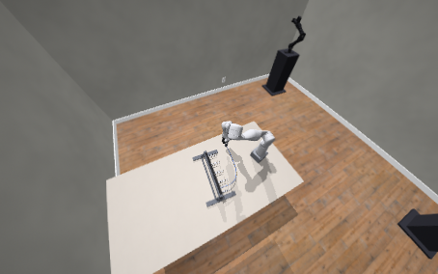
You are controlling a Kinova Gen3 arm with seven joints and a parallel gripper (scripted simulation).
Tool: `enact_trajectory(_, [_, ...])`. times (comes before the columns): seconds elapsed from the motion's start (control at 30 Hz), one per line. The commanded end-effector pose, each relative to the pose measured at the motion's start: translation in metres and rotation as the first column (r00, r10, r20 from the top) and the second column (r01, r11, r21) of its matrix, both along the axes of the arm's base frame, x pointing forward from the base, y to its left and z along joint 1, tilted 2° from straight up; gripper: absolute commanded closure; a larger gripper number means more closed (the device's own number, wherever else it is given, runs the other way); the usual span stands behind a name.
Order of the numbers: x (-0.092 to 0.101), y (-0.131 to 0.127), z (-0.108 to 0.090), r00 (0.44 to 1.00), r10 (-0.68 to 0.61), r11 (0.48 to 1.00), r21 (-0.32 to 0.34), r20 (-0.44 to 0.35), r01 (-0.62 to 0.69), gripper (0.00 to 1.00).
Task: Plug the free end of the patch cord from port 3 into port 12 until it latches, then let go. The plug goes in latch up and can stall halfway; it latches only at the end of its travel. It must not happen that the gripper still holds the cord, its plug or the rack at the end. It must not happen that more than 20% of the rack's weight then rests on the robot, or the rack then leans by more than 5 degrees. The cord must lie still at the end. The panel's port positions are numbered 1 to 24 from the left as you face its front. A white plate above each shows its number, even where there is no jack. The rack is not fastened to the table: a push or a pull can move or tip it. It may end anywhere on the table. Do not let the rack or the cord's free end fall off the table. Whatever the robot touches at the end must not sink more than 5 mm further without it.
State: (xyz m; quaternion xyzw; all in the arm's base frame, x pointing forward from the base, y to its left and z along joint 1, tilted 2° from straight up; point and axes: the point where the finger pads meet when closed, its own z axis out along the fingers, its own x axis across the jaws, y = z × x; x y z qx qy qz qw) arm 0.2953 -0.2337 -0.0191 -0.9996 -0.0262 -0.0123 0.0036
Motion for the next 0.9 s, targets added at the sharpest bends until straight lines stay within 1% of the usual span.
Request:
enact_trajectory(0.0, [0.001,0.000,0.001,1.000,0.004,1.000,-0.001,0.002,-0.004,1.00])
enact_trajectory(0.53, [0.009,0.013,0.003,0.997,0.079,0.997,-0.003,0.002,-0.079,1.00])
enact_trajectory(0.87, [0.020,0.031,0.007,0.983,0.183,0.983,-0.005,0.002,-0.183,1.00])
